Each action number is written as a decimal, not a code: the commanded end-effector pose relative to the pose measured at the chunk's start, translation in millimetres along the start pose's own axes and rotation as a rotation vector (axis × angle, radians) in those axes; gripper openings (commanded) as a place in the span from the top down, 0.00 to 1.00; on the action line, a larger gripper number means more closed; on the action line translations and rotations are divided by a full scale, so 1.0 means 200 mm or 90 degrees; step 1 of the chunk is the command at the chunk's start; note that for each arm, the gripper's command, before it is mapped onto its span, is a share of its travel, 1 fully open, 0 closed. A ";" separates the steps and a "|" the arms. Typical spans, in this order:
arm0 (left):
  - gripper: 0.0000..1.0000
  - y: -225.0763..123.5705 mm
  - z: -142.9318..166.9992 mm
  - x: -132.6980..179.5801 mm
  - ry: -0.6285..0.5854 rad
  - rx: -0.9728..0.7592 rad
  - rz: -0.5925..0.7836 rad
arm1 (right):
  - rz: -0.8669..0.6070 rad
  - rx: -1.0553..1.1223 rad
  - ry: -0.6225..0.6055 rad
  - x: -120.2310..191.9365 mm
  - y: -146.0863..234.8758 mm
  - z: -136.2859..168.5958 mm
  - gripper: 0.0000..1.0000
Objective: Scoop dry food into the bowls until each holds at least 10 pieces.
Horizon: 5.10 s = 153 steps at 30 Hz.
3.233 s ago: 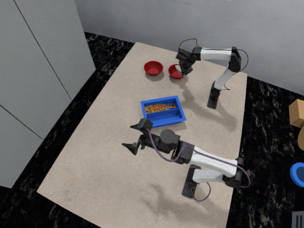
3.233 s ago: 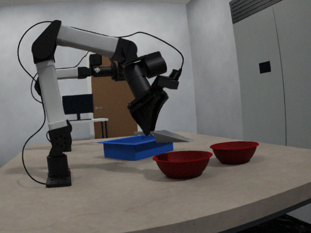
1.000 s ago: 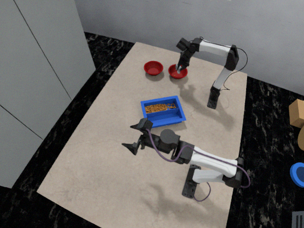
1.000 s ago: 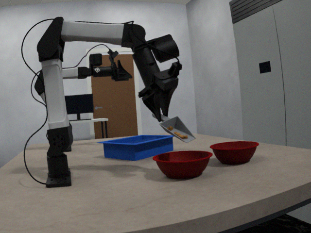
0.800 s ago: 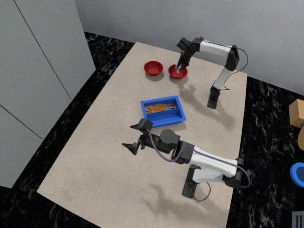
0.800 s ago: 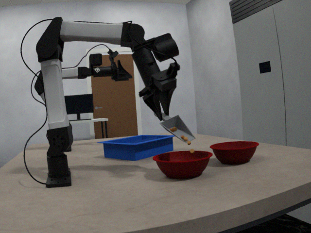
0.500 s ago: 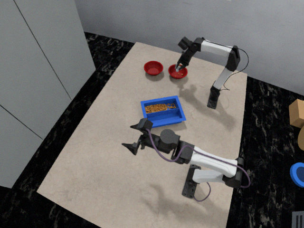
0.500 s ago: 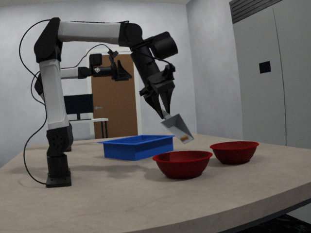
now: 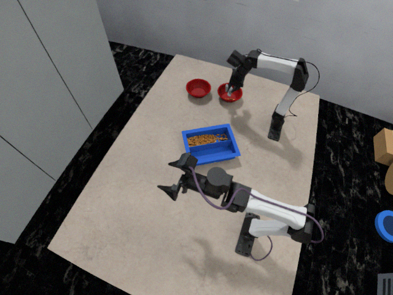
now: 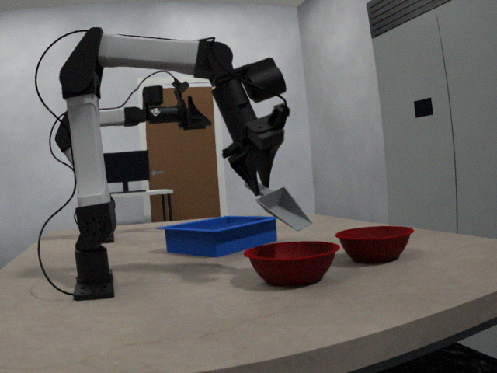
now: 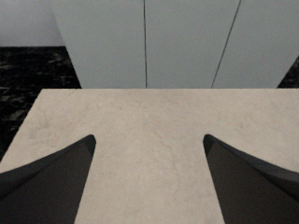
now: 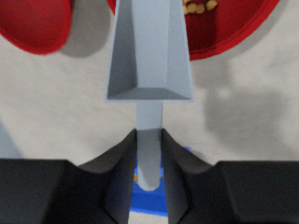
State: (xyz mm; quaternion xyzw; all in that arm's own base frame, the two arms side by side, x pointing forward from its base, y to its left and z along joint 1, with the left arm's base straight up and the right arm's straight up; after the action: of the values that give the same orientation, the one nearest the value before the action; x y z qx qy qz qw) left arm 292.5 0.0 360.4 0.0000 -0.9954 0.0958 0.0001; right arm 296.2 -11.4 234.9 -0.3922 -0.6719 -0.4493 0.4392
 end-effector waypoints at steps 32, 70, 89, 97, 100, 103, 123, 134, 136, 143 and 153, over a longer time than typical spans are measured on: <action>0.00 -0.01 -0.07 0.01 -0.032 0.001 0.006 | 0.021 0.115 -0.031 0.03 0.00 0.01 1.00; 0.00 -0.01 -0.07 0.01 -0.032 0.001 0.006 | 0.161 0.450 -0.212 -0.18 -0.23 0.26 1.00; 0.00 -0.01 -0.07 0.01 -0.032 0.001 0.006 | 0.173 0.514 -0.224 -0.18 -0.19 0.34 1.00; 0.00 -0.01 -0.07 0.01 -0.032 0.001 0.006 | 0.137 0.666 -0.136 -0.10 -0.18 0.45 1.00; 0.00 -0.01 -0.07 0.01 -0.032 0.001 0.006 | 0.114 0.733 -0.102 -0.06 -0.16 0.51 1.00; 0.00 -0.01 -0.07 0.01 -0.032 0.001 0.006 | 0.089 0.800 -0.069 -0.02 -0.15 0.56 1.00; 0.00 -0.01 -0.07 0.01 -0.032 0.001 0.006 | -0.098 1.193 0.116 0.25 -0.14 0.86 1.00; 0.00 -0.01 -0.07 0.01 -0.032 0.001 0.006 | -0.172 1.312 0.163 0.34 -0.15 0.96 1.00; 0.00 -0.01 -0.07 0.01 -0.032 0.001 0.006 | -0.179 1.289 0.134 0.37 -0.15 0.94 1.00; 0.00 -0.01 -0.07 0.01 -0.032 0.001 0.006 | -0.191 1.268 0.109 0.38 -0.13 0.92 1.00; 0.00 -0.01 -0.07 0.01 -0.032 0.001 0.006 | -0.146 1.287 0.161 0.30 -0.11 0.95 1.00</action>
State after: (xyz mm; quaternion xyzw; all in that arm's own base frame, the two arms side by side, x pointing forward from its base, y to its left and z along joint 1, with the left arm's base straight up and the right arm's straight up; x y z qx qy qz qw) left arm 292.5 0.0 360.4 0.0000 -0.9954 0.0958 0.0001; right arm 205.9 168.0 243.9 0.2742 -0.7230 0.2490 0.5832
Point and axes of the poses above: on each arm, the point where the finger pads meet when closed, its own x axis back along the fingers, its own y axis across the jaws, z = x × y, the point moved 9 cm from there along x, back along the fingers, and after that the axes turned 11 degrees about x, right-handed, at the moved point
